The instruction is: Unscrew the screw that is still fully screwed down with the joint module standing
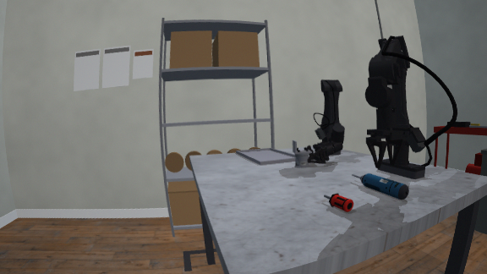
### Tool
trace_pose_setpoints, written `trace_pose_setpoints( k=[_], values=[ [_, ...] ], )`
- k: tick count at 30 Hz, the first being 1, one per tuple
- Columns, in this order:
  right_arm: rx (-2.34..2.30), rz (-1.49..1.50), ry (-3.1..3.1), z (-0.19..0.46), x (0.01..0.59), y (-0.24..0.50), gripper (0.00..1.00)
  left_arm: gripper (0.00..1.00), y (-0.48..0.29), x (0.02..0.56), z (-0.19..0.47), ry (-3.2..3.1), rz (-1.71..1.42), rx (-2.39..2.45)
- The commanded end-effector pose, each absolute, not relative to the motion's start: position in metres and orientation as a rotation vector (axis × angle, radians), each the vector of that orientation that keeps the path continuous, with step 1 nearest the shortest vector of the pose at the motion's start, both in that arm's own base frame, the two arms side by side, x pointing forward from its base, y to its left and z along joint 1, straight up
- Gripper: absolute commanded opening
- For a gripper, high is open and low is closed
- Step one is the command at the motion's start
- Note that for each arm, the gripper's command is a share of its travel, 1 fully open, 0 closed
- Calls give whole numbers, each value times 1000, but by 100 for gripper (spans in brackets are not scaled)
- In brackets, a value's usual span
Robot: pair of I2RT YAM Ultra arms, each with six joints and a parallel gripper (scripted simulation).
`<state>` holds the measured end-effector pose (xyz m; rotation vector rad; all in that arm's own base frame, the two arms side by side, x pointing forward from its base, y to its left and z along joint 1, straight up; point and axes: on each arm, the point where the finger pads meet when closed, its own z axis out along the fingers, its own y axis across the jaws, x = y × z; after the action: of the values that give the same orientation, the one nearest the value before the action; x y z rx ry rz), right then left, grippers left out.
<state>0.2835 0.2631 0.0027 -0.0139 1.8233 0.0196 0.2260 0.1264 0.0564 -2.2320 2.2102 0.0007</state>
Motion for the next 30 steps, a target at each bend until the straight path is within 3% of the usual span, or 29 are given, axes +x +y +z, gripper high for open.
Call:
trace_pose_setpoints(
  k=[1, 30],
  values=[
    [-8, 38, 1816, 4, 290, 270, 86, 65, 132, 237, 68, 2178, -1, -2186],
    [-15, 30, 1818, 2, 299, 266, 86, 65, 132, 237, 68, 2178, -1, -2186]
  ],
)
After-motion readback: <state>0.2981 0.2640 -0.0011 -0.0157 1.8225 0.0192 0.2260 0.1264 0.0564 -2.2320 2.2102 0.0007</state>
